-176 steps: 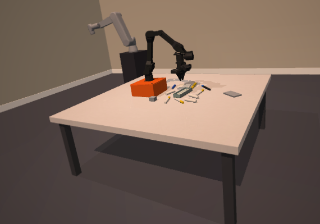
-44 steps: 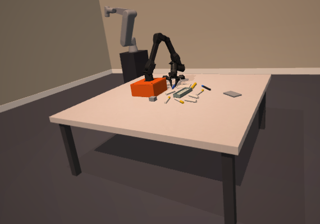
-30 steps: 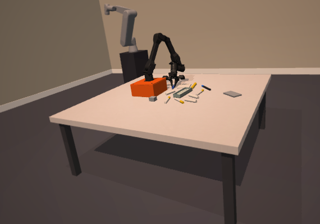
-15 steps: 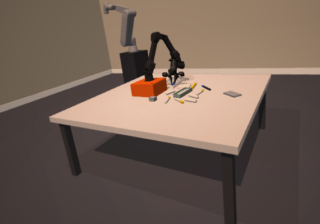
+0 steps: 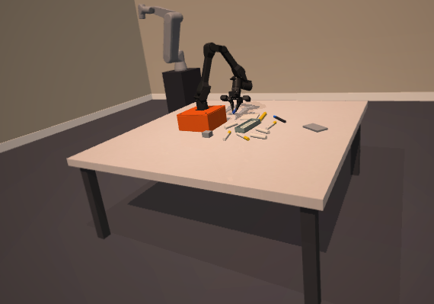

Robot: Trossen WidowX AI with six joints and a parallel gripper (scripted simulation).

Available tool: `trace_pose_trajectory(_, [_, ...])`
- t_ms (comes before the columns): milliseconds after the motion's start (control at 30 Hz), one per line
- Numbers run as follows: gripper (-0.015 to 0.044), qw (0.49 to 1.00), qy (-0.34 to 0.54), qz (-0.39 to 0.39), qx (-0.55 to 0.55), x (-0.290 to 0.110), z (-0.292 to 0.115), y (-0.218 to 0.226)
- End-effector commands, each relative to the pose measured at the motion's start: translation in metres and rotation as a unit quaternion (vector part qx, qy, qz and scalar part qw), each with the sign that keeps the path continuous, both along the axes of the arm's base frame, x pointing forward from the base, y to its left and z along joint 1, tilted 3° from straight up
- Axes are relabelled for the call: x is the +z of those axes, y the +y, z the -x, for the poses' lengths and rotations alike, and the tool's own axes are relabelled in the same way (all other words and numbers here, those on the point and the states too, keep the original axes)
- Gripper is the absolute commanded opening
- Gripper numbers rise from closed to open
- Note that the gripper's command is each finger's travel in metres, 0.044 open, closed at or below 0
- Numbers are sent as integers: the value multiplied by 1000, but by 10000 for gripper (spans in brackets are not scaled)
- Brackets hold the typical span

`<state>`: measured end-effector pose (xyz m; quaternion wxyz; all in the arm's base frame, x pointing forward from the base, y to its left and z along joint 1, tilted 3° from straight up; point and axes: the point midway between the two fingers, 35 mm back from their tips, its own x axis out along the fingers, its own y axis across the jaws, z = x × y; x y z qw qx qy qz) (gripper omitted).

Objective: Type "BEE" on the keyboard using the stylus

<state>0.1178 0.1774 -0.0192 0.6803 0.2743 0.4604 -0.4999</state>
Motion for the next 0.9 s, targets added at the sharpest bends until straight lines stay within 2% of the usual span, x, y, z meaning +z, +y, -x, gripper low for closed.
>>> trace_pose_trajectory(0, [0, 999, 42, -8, -15, -2, -5, -2])
trace_pose_trajectory(467, [0, 982, 163, -70, -61, -3, -28, -11])
trace_pose_trajectory(867, [0, 952, 242, -163, -93, -1, -50, -19])
